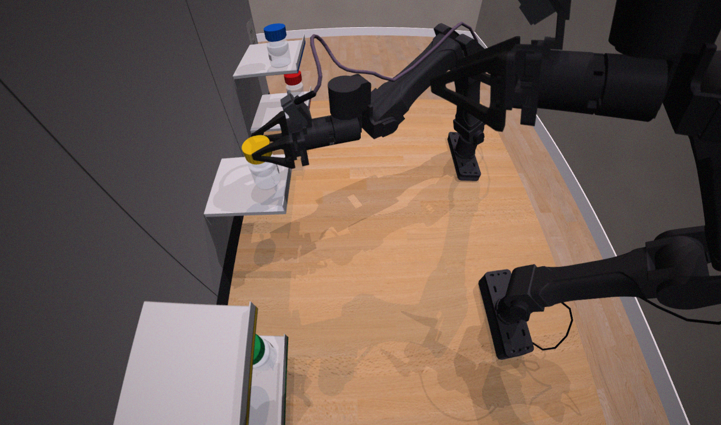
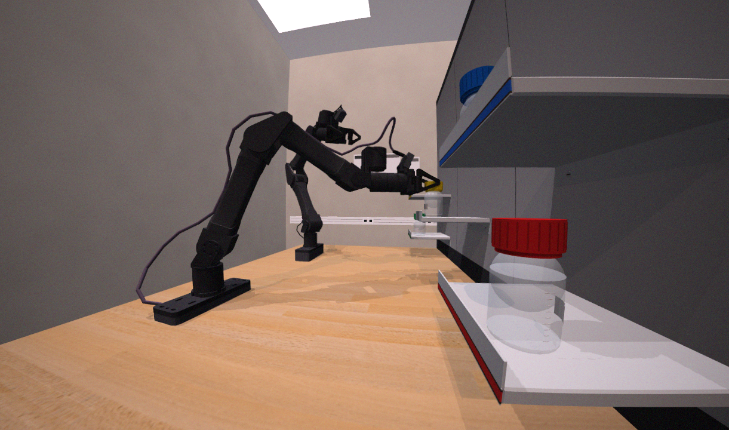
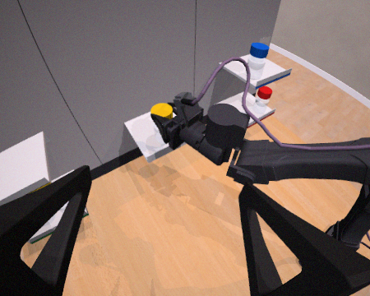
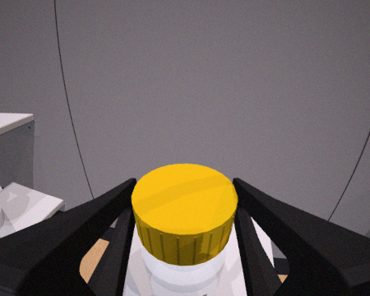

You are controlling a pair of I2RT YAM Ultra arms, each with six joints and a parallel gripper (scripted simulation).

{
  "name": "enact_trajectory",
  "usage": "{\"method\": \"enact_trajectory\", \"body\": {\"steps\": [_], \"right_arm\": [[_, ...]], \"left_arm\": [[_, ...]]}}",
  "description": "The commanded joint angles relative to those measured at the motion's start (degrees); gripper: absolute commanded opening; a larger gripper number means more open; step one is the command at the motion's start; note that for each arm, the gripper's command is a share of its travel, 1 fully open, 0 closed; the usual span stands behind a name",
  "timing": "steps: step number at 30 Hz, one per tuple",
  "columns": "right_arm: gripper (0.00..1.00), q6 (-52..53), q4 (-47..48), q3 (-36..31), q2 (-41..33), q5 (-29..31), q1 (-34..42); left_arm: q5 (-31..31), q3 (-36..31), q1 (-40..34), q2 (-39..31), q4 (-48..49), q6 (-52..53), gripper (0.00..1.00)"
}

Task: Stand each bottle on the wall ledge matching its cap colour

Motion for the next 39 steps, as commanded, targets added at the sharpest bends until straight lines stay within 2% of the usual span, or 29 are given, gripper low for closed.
{"method": "enact_trajectory", "body": {"steps": [1, 2, 5, 6, 26, 30, 36, 39], "right_arm": [[0.5, 0.1, 2.7, 0.7, -1.0, -0.1, -0.2], [0.5, 0.1, 2.7, 0.7, -1.0, -0.1, -0.2], [0.84, 0.1, 2.7, 0.7, -1.0, -0.1, -0.2], [0.89, 0.1, 2.7, 0.7, -1.0, -0.1, -0.2], [0.89, -0.7, 5.8, -7.3, -7.0, 1.8, 1.8], [0.89, -0.8, 7.0, -13.0, -11.4, 3.0, 3.1], [0.89, -0.4, 8.7, -25.2, -21.7, 6.1, 6.1], [0.89, -0.3, 7.7, -25.3, -22.0, 5.9, 6.0]], "left_arm": [[-0.5, 0.9, -0.2, -0.4, -1.6, -0.5, 1.0], [-0.5, 0.9, -0.2, -0.4, -1.6, -0.5, 1.0], [-0.5, 0.9, -0.2, -0.4, -1.6, -0.5, 1.0], [-0.5, 0.9, -0.2, -0.4, -1.6, -0.5, 1.0], [-0.5, 0.9, -0.2, -0.4, -1.6, -0.5, 1.0], [-0.5, 0.9, -0.2, -0.4, -1.6, -0.5, 1.0], [-0.5, 0.9, -0.2, -0.4, -1.6, -0.5, 1.0], [-0.5, 0.9, -0.2, -0.4, -1.6, -0.5, 1.0]]}}
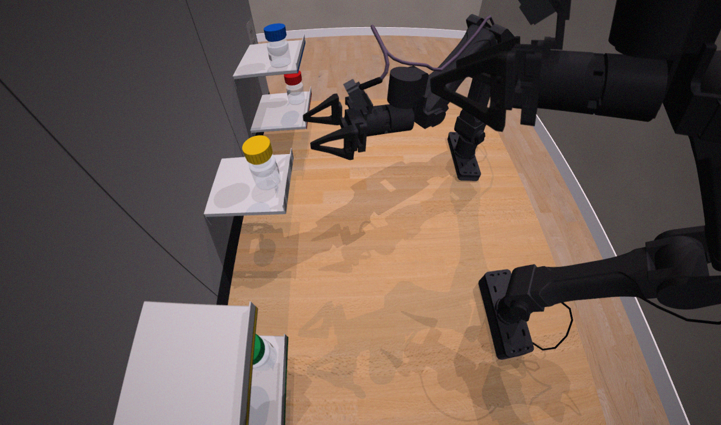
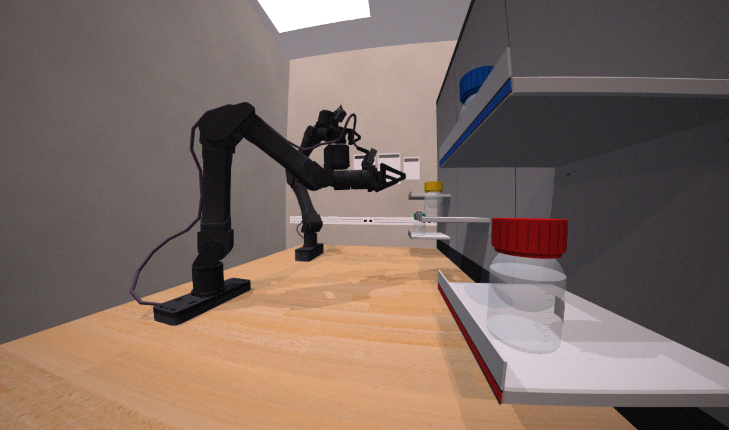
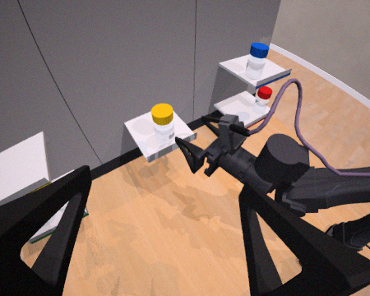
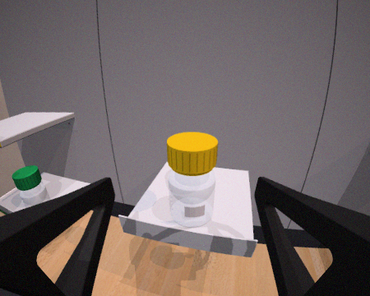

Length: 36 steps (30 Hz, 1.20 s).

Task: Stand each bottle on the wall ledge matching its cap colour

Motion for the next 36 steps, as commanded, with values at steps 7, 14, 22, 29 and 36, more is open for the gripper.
{"method": "enact_trajectory", "body": {"steps": [7, 14, 22, 29, 36], "right_arm": [[0.89, 0.3, -1.6, -0.9, -1.9, 1.0, -0.4], [0.89, 0.8, -11.9, -3.6, -10.7, -2.6, -5.7], [0.89, 1.3, -25.8, -2.5, -24.7, -10.0, -18.3], [0.89, 1.0, -34.8, 1.8, -30.7, -17.7, -31.0], [0.89, 0.7, -38.4, 5.4, -31.4, -21.9, -38.2]], "left_arm": [[-2.3, 0.6, -0.6, -0.3, 2.3, -1.2, 1.0], [-10.9, -9.2, -3.0, 2.7, 21.2, -2.9, 1.0], [-21.6, -25.0, -7.5, 7.0, 42.9, -4.7, 1.0], [-28.9, -37.7, -10.9, 10.3, 58.6, -5.6, 1.0], [-30.6, -43.3, -12.3, 12.1, 64.7, -4.6, 1.0]]}}
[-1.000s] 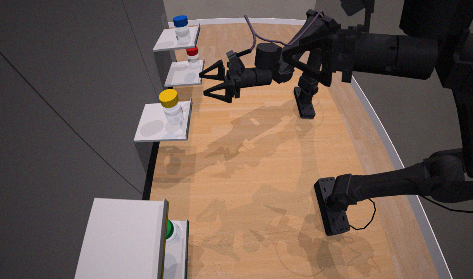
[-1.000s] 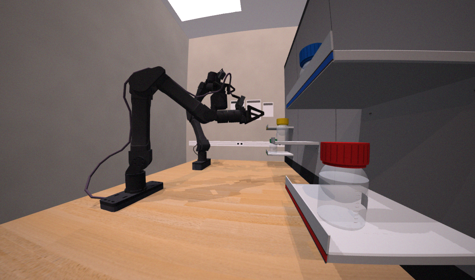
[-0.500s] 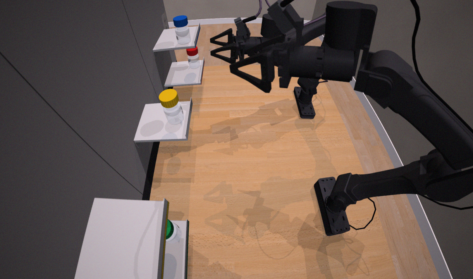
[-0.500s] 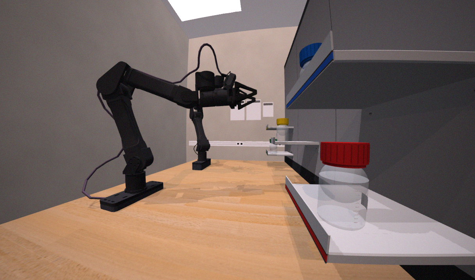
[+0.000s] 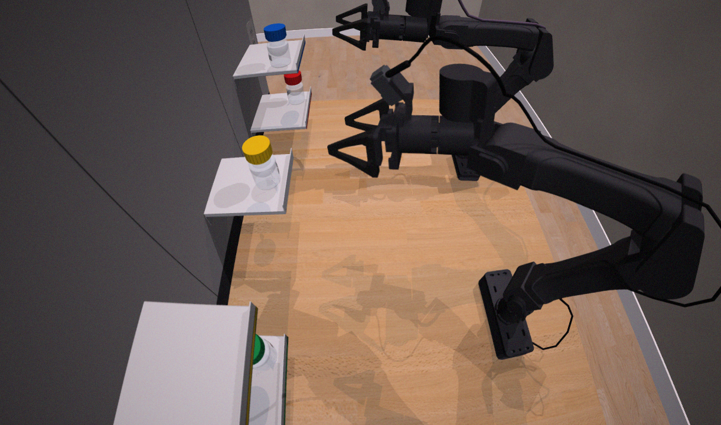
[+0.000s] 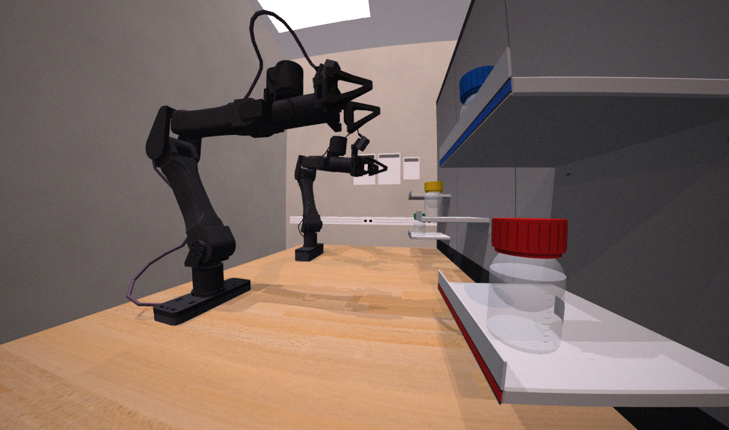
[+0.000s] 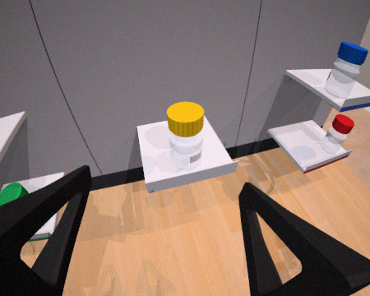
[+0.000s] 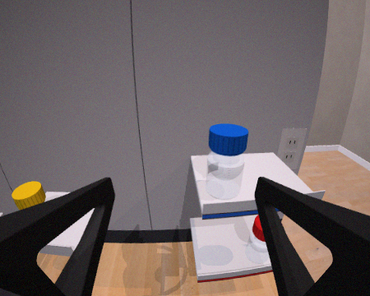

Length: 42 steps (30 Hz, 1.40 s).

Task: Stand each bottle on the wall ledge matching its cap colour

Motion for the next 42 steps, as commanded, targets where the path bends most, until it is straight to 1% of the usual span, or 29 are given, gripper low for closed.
{"method": "enact_trajectory", "body": {"steps": [1, 5, 23, 24, 25, 29, 34, 36, 38, 42], "right_arm": [[0.89, 0.0, -3.9, 2.2, -1.2, -3.3, -1.6], [0.89, -0.1, -3.5, 2.9, -1.1, -3.1, -2.6], [0.89, -0.1, -3.6, 2.9, -1.1, -3.2, -2.7], [0.89, -0.9, -4.8, 2.9, -1.1, -4.2, -2.7], [0.89, -1.6, -5.6, 2.9, -1.1, -5.0, -2.7], [0.89, -8.4, -13.1, 4.0, 0.9, -13.3, -4.1], [0.89, -15.7, -21.9, 8.4, 3.7, -22.5, -7.0], [0.89, -15.7, -21.9, 8.4, 3.7, -22.5, -7.0], [0.89, -20.0, -27.5, 11.1, 5.4, -27.9, -8.4], [0.89, -26.0, -35.1, 15.3, 8.1, -36.0, -11.1]], "left_arm": [[-1.9, -1.4, -0.6, 0.8, 5.1, 0.2, 1.0], [-2.0, -1.6, -0.5, 0.9, 5.7, 0.5, 1.0], [-2.0, -1.7, -0.5, 0.9, 5.9, 0.6, 1.0], [-2.4, -1.7, -0.5, 0.9, 7.0, 0.9, 0.89], [-1.7, -1.7, -0.5, 1.0, 7.6, 0.4, 0.81], [0.7, -2.3, 1.0, 3.0, 13.2, -1.0, 0.81], [2.4, -3.3, 2.6, 7.0, 18.8, -1.9, 0.81], [2.4, -3.3, 2.6, 7.0, 18.8, -1.9, 0.81], [3.3, -3.3, 3.3, 9.3, 21.9, -2.3, 0.81], [4.5, -3.3, 4.4, 13.1, 26.2, -3.1, 0.81]]}}
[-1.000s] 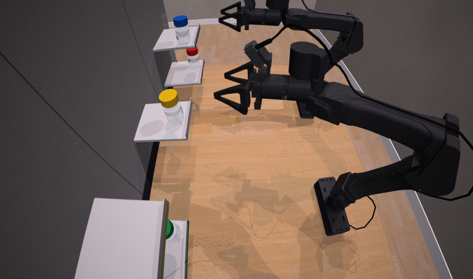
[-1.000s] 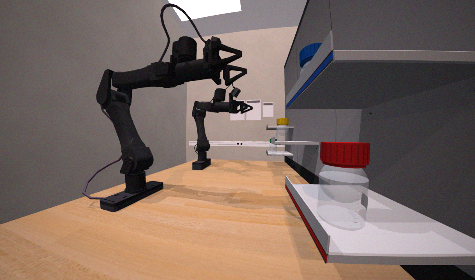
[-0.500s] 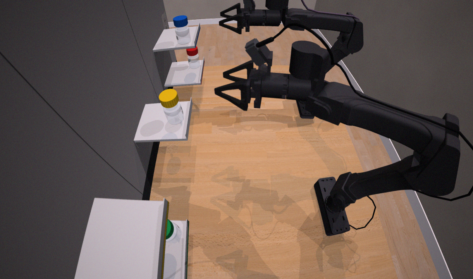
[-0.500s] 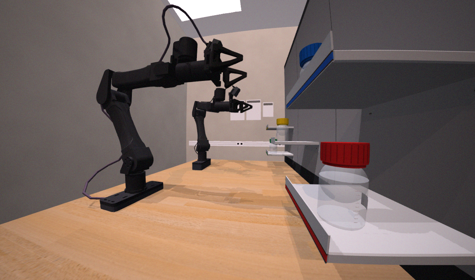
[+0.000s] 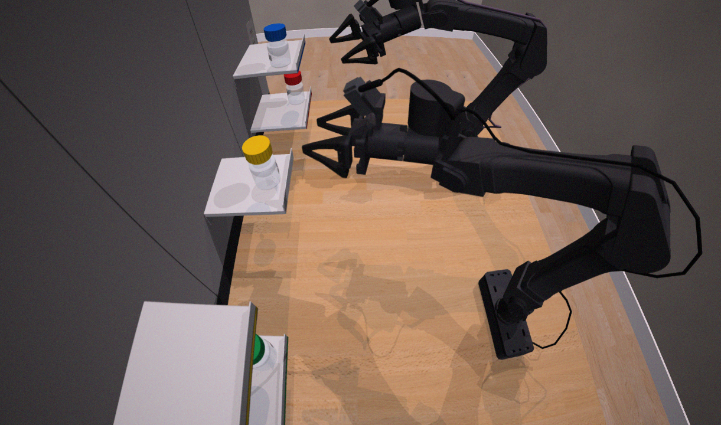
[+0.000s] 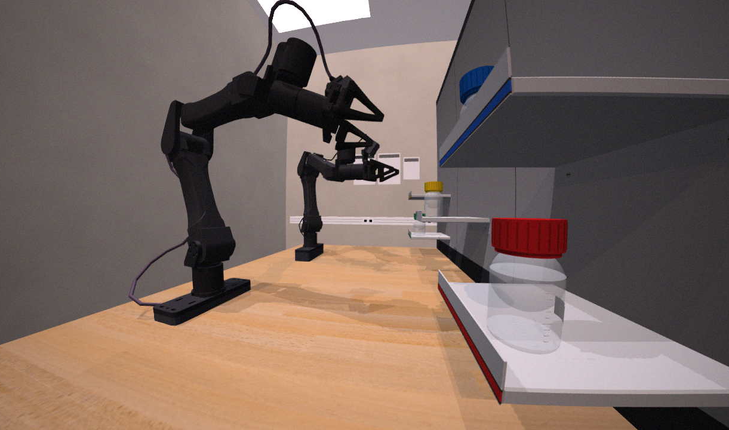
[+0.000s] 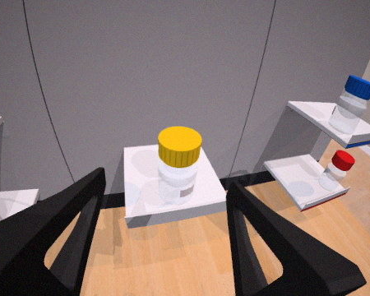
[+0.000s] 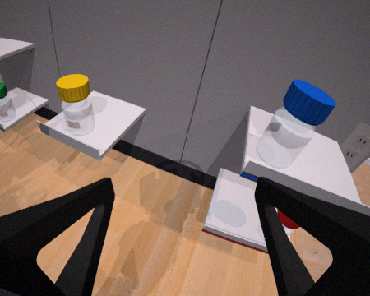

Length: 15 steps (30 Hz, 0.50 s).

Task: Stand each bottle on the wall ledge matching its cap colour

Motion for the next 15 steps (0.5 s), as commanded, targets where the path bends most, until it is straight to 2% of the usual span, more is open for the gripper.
{"method": "enact_trajectory", "body": {"steps": [1, 9, 11, 15], "right_arm": [[0.89, -7.8, -10.2, 4.5, 2.2, -10.2, -2.3], [0.89, -19.0, -24.7, 12.7, 7.3, -26.4, -7.4], [0.89, -19.0, -24.7, 12.7, 7.3, -26.4, -7.4], [0.89, -25.5, -33.4, 17.3, 10.3, -35.6, -10.0]], "left_arm": [[2.0, -0.1, 1.2, 3.3, 5.7, -1.4, 0.81], [4.1, 1.6, 2.9, 10.8, 13.6, -2.9, 0.81], [4.1, 1.6, 2.9, 10.8, 13.6, -2.9, 0.81], [5.0, 2.4, 3.6, 14.5, 17.4, -3.8, 0.81]]}}
